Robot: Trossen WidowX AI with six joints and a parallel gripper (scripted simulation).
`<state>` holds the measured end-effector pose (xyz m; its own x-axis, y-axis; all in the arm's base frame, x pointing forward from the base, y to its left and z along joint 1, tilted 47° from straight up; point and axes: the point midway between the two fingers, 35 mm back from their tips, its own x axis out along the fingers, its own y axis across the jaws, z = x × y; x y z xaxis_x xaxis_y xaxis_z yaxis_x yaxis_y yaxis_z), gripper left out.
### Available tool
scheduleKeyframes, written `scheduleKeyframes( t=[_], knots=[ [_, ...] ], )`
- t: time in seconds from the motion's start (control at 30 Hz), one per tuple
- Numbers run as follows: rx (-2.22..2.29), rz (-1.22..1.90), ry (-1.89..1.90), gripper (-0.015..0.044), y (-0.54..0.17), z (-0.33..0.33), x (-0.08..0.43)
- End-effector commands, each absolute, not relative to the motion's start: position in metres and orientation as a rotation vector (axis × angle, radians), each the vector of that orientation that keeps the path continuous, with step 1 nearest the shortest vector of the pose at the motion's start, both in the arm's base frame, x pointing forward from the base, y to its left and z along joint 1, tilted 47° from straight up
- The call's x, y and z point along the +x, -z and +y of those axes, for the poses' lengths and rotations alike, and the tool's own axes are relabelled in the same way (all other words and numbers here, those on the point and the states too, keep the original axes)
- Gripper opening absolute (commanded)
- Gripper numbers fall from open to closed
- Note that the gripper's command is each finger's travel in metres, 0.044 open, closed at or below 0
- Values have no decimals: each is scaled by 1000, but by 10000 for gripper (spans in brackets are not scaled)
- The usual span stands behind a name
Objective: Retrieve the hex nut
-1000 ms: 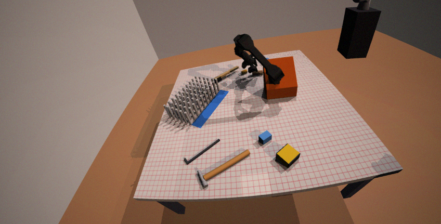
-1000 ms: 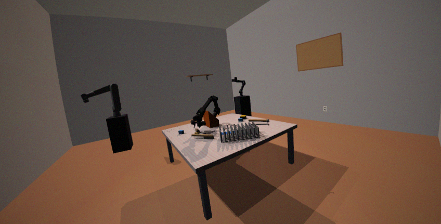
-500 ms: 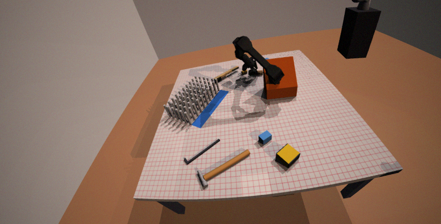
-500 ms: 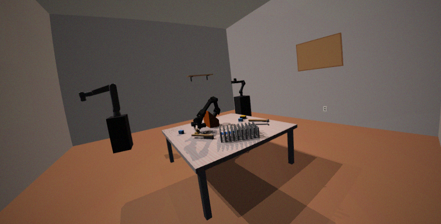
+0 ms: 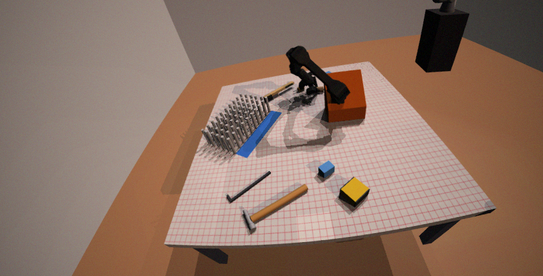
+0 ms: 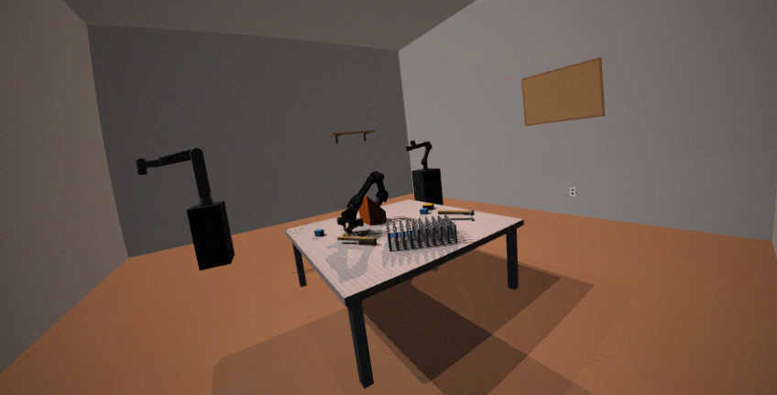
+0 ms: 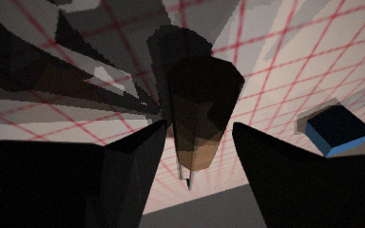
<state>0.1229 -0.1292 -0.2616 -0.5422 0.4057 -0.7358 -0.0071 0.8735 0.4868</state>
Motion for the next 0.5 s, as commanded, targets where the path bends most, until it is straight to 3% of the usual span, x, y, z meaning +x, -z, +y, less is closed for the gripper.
scheduleKeyframes(
  t=[0.0, 0.3, 0.47],
  knots=[
    [293, 2085, -544, 213, 262, -128, 123],
    [293, 2085, -544, 153, 262, -128, 123],
    [290, 2085, -541, 22, 241, -156, 132]
  ],
)
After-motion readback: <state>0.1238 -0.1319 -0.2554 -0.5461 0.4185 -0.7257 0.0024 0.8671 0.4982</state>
